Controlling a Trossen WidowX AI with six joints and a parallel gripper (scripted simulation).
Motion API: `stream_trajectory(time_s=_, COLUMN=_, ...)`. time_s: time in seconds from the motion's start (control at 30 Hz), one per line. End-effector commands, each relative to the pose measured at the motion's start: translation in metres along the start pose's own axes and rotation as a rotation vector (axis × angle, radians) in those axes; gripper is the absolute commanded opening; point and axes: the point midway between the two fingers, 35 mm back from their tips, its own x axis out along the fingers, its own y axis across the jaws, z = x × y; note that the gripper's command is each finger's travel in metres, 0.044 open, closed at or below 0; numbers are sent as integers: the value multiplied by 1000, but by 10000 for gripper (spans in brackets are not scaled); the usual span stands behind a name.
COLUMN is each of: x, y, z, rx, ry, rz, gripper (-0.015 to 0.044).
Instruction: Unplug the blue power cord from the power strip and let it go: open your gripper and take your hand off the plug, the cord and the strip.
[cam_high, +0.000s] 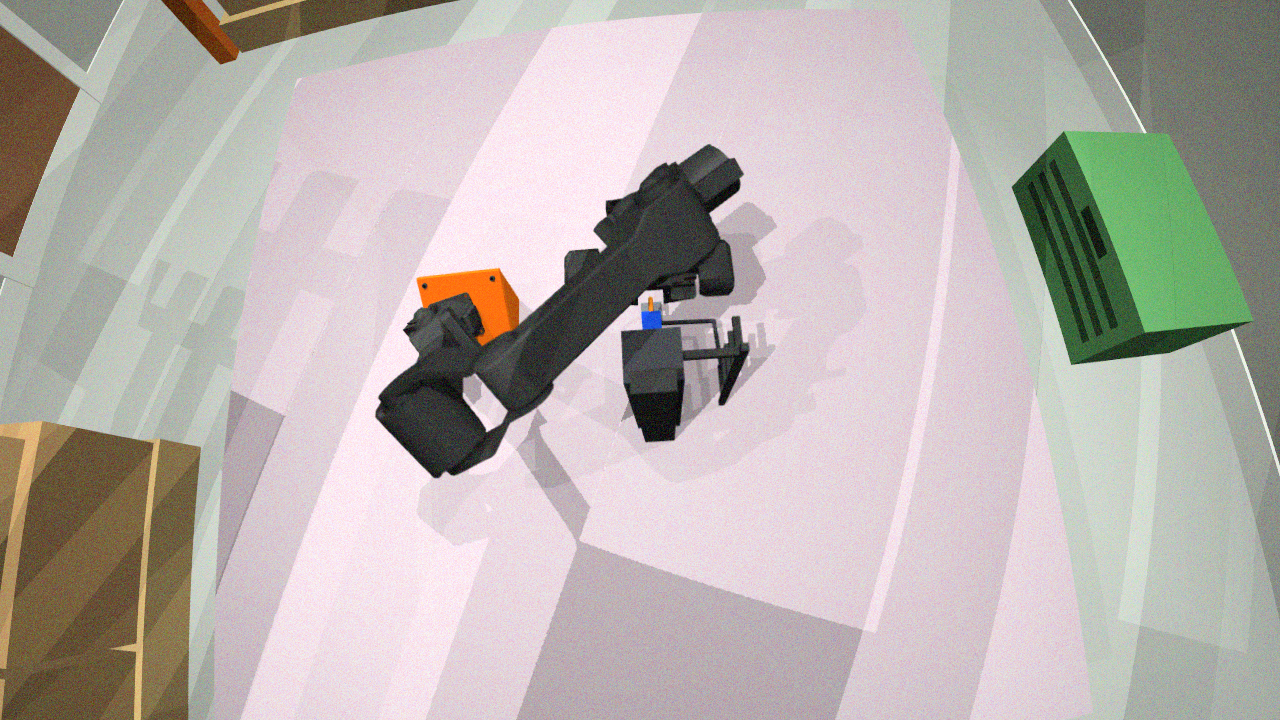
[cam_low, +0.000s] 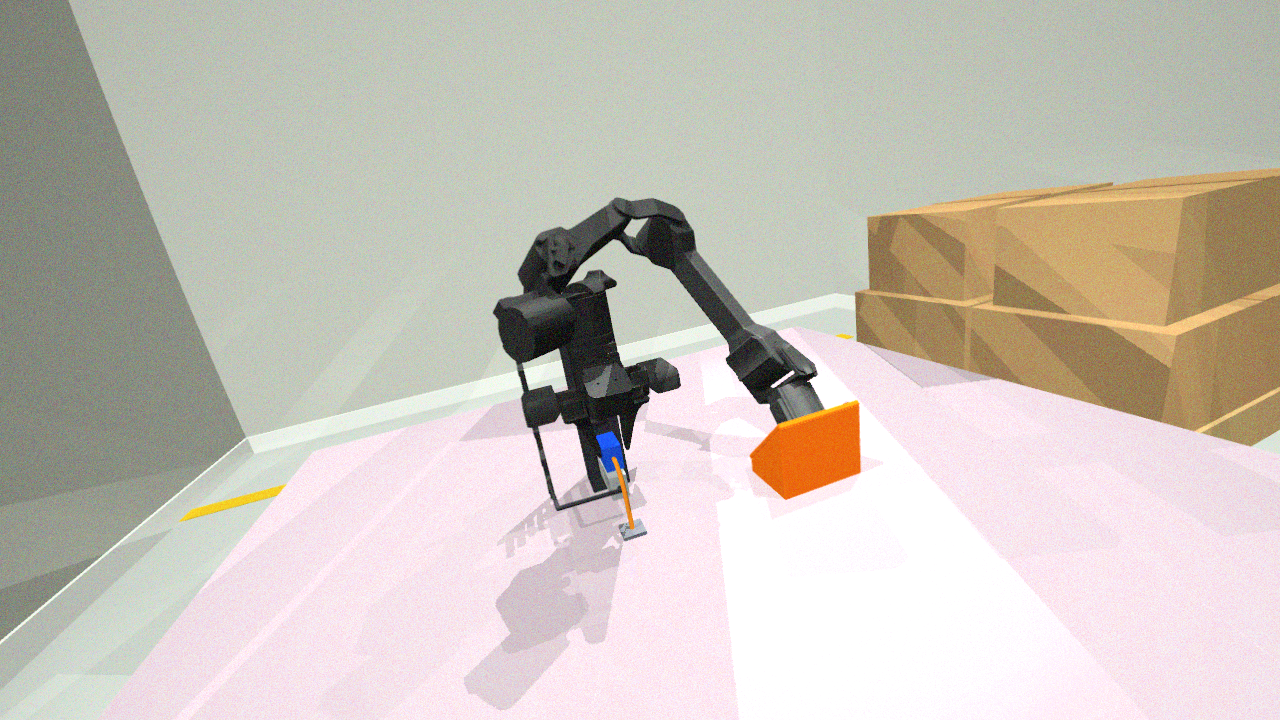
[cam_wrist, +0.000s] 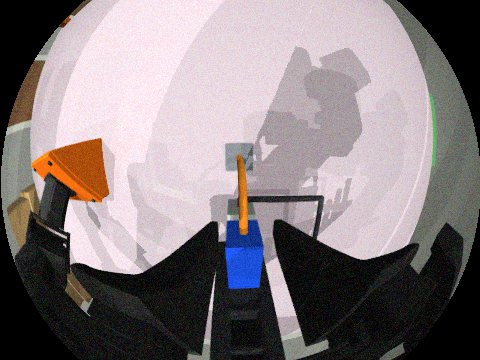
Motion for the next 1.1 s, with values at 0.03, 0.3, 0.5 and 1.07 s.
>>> stream_trajectory(time_s=0.03, x=-1, y=0, z=-11, rx=1, ry=1, rz=-4, gripper=160)
stream_trajectory(time_s=0.3, x=-1, y=1, z=-25, rx=1, ry=2, rz=-4, gripper=160)
stream_trajectory(time_s=0.5, x=-1, y=1, z=-27, rx=1, ry=2, rz=-4, gripper=160)
stream_trajectory(time_s=1.07, x=9, y=-1, z=-27, rx=6, ry=-1, rz=-4, gripper=107)
